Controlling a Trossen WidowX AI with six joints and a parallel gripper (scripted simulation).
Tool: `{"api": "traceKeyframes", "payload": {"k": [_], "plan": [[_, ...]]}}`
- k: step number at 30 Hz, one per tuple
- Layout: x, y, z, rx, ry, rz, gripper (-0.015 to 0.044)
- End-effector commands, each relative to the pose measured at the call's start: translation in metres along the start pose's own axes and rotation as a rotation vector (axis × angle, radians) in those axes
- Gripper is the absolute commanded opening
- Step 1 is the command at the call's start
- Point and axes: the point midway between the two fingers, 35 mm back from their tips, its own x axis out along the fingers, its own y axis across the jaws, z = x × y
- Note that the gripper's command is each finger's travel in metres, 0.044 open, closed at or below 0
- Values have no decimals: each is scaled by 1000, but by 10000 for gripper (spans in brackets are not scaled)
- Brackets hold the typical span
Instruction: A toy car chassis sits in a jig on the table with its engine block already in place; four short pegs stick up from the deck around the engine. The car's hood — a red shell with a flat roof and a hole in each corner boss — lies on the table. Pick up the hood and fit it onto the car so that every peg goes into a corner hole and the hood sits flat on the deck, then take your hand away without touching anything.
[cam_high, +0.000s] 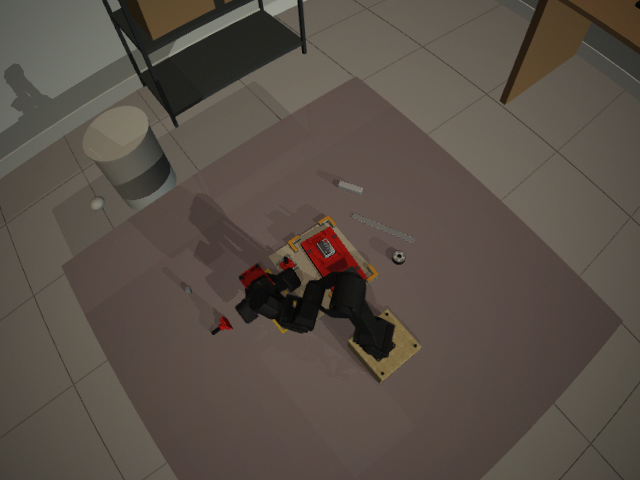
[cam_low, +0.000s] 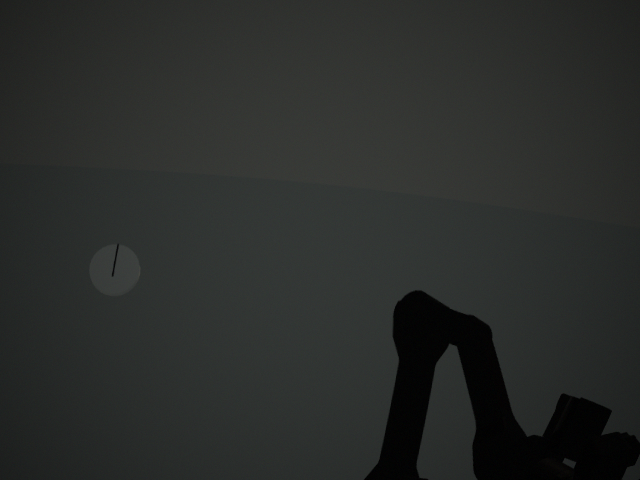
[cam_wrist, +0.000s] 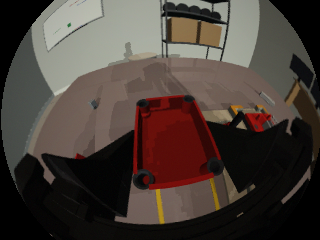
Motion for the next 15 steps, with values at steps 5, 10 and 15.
{"api": "traceKeyframes", "payload": {"k": [5,10,15], "plan": [[-9,0,15,3,-5,4,0],[-15,-1,22,3,-6,4,0],[-16,-1,23,0,-6,4,0]]}}
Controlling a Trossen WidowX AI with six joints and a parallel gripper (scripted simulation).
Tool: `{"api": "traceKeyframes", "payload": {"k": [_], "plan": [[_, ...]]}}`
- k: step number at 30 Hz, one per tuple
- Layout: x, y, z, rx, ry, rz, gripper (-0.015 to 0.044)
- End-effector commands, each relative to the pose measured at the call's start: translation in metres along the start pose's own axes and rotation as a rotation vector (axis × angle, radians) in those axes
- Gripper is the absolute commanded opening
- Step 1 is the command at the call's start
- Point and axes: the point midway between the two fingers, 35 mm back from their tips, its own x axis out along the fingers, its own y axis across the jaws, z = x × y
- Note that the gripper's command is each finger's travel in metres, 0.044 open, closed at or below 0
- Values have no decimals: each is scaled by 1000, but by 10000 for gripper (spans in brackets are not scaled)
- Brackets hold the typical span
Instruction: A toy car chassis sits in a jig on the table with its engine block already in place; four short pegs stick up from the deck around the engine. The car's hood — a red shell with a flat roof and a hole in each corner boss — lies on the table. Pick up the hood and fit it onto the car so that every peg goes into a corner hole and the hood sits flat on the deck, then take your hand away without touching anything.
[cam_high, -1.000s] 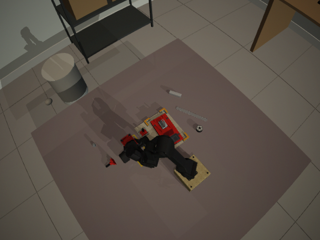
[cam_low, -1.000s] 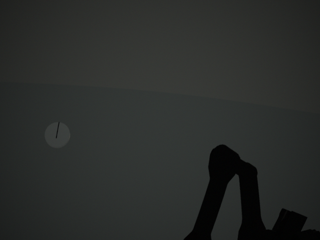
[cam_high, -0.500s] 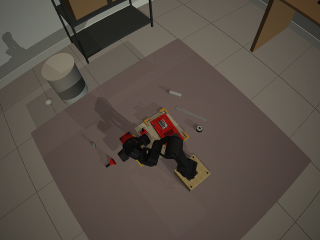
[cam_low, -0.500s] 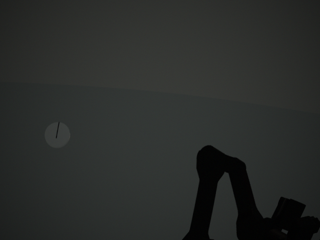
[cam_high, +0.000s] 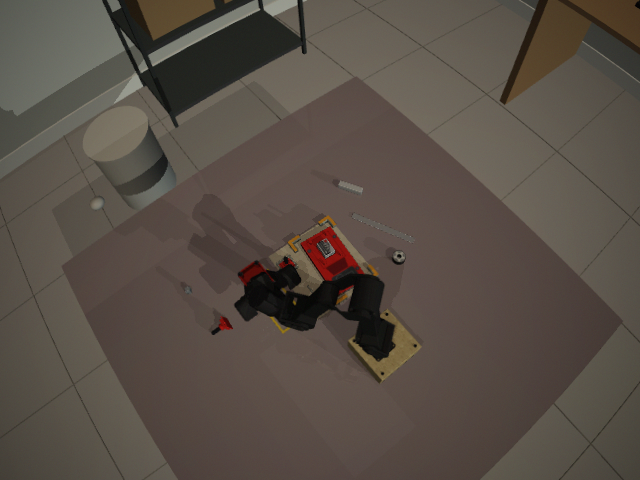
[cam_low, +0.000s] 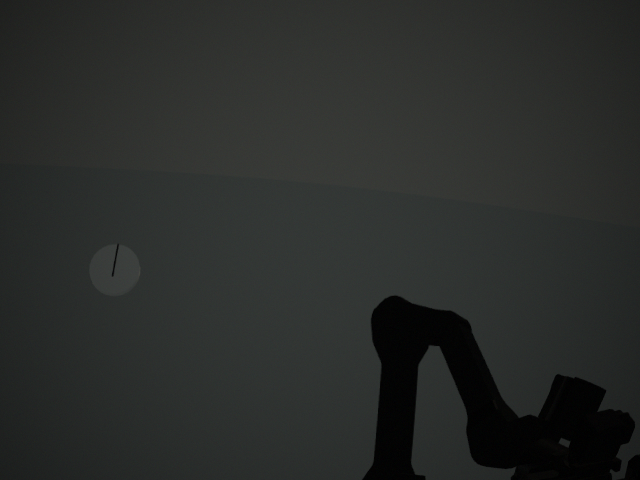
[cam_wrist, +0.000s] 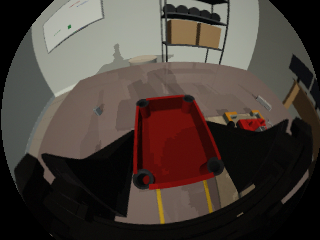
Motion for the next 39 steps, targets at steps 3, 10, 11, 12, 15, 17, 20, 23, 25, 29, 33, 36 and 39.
{"api": "traceKeyframes", "payload": {"k": [3,10,11,12,15,17,20,23,25,29,33,36,39], "plan": [[-1,0,1,-29,-2,3,0],[0,0,1,-164,-2,3,0],[0,0,0,-186,-2,3,0],[0,0,0,-207,-2,3,0],[0,0,0,-270,-2,3,0],[0,0,0,-313,-2,3,0],[0,0,0,-378,-2,2,0],[0,0,0,-444,-2,2,0],[0,0,0,-486,-2,2,0],[0,0,0,-572,-3,2,0],[0,0,0,-659,-3,2,0],[0,0,0,-725,-3,2,0],[0,0,0,-790,-3,2,0]]}}
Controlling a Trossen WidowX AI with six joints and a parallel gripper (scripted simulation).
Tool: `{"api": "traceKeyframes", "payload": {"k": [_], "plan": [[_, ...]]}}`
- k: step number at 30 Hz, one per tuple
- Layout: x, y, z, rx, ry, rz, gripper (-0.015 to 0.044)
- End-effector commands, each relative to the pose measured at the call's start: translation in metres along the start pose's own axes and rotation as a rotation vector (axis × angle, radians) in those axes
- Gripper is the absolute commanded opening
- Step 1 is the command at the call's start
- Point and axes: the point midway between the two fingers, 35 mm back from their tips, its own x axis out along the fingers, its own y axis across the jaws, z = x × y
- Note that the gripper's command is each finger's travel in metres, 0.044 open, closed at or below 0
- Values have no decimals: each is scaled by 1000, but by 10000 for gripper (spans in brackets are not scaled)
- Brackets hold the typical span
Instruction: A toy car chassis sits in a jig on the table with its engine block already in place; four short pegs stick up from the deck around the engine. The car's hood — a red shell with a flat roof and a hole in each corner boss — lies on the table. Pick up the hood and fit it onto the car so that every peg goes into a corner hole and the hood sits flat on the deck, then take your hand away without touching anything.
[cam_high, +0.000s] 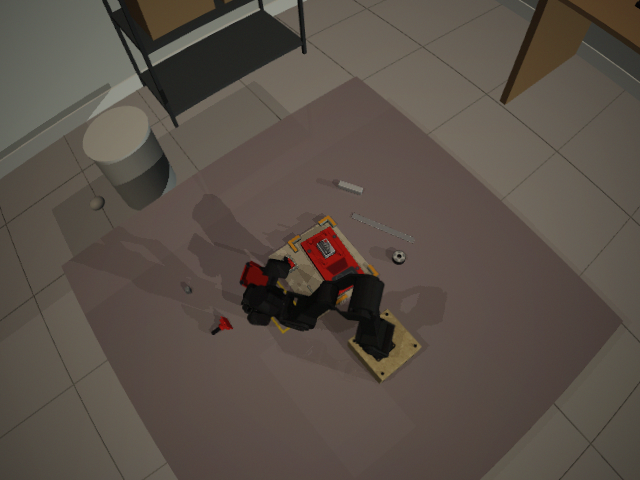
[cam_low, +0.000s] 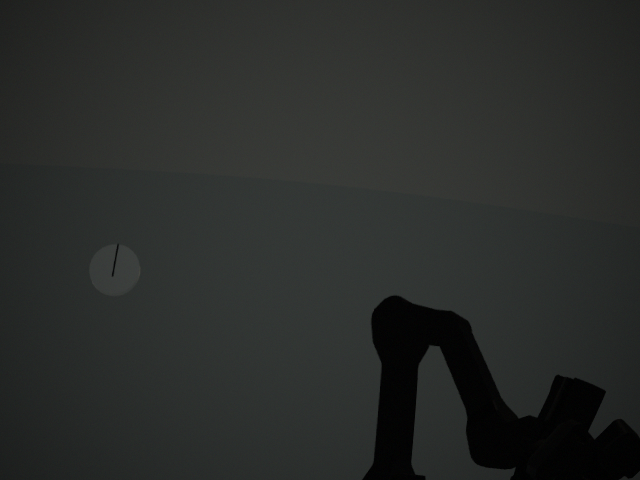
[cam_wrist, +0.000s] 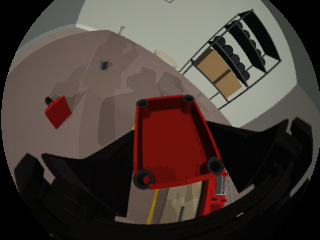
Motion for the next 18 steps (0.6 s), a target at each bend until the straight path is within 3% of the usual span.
{"api": "traceKeyframes", "payload": {"k": [1,18], "plan": [[0,0,1,-93,-4,0,0],[0,0,1,-463,-4,0,0]]}}
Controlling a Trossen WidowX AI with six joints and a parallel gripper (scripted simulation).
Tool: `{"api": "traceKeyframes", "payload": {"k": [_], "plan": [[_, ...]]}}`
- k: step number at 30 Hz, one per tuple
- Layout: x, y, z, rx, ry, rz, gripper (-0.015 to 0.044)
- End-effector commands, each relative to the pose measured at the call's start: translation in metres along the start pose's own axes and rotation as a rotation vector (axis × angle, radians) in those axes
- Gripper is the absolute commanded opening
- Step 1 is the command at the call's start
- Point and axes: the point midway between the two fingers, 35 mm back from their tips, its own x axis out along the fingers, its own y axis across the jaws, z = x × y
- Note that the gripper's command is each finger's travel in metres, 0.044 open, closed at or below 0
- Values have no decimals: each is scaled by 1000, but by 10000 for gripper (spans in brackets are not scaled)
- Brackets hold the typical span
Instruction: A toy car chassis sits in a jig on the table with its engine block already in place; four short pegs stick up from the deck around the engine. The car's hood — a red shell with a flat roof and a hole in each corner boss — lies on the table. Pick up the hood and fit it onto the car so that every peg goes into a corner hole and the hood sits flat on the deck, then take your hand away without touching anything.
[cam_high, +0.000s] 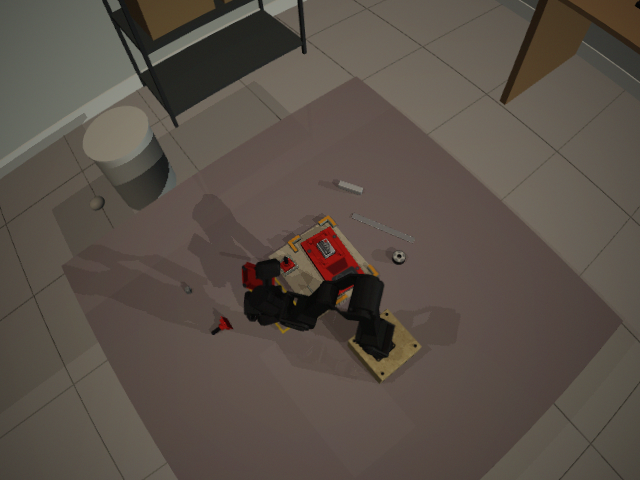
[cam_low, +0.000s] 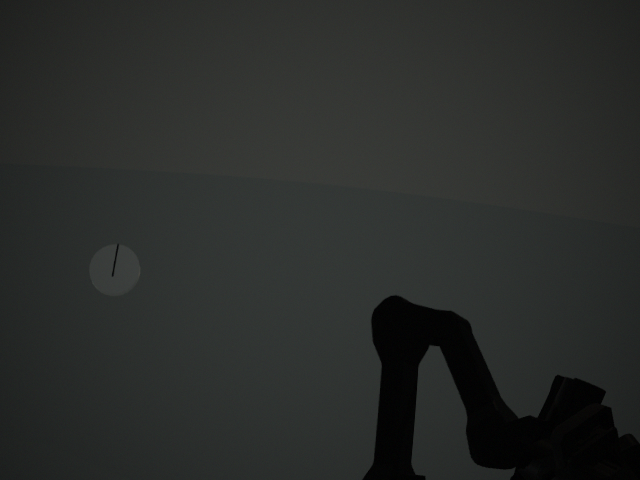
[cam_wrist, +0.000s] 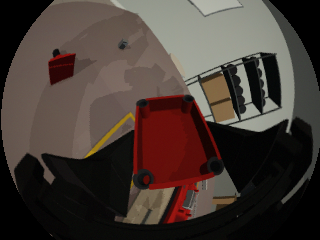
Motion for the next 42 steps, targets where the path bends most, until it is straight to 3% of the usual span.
{"api": "traceKeyframes", "payload": {"k": [1,12,42], "plan": [[0,0,1,-93,-4,-1,0],[0,0,1,-297,-4,-1,0],[5,18,-8,-1193,-3,-2,0]]}}
